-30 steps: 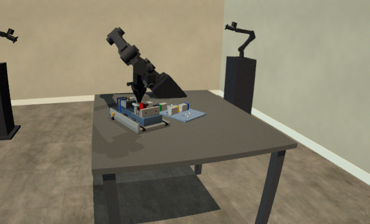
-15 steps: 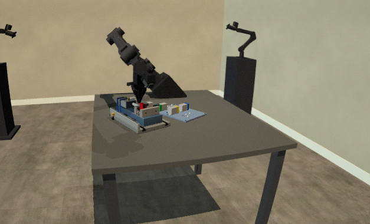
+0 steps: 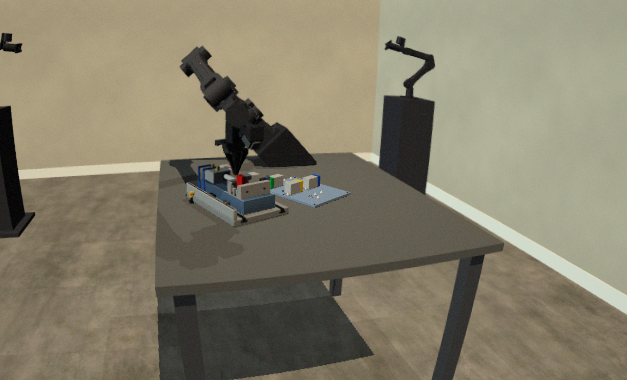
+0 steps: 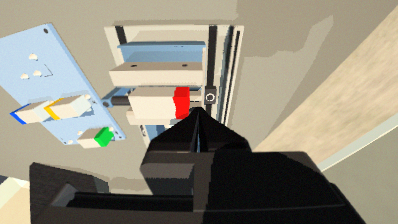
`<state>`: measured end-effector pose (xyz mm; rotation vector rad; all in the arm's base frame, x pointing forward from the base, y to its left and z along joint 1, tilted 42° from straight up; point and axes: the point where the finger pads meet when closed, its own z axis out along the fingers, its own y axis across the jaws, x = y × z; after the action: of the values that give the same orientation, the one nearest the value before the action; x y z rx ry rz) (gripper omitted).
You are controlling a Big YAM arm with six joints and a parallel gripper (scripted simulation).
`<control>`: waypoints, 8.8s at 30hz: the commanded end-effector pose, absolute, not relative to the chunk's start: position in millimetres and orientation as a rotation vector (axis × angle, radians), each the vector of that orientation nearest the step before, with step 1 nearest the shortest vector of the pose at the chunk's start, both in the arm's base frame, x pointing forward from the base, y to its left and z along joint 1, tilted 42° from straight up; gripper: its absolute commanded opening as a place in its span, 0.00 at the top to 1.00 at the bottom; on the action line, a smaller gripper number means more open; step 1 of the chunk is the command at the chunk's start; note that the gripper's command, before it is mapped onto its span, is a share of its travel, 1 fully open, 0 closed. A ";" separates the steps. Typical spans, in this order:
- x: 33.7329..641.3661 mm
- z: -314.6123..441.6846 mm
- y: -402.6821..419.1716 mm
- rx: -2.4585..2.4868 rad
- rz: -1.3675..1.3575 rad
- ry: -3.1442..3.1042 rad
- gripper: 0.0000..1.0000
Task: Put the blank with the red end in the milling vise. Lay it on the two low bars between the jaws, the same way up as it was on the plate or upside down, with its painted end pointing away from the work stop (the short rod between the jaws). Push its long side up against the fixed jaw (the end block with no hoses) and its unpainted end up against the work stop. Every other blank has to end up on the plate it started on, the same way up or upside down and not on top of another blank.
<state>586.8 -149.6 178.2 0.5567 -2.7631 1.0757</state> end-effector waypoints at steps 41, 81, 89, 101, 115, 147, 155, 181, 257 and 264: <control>593.9 163.5 -159.8 0.554 1.077 -2.768 1.00; 590.6 156.6 -164.7 0.554 1.070 -2.760 1.00; 590.6 156.6 -164.7 0.554 1.070 -2.760 1.00; 590.6 156.6 -164.7 0.554 1.070 -2.760 1.00; 591.2 156.7 -162.9 0.555 1.072 -2.762 1.00; 593.2 163.7 -140.9 0.576 1.093 -2.784 1.00; 590.9 164.9 -139.3 0.575 1.096 -2.787 1.00; 588.4 168.3 -135.6 0.571 1.101 -2.797 1.00; 599.0 173.5 -164.8 0.542 1.084 -2.778 1.00; 602.8 178.3 -147.0 0.560 1.095 -2.790 1.00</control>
<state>588.1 -159.2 166.1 0.5536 -2.7658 1.0782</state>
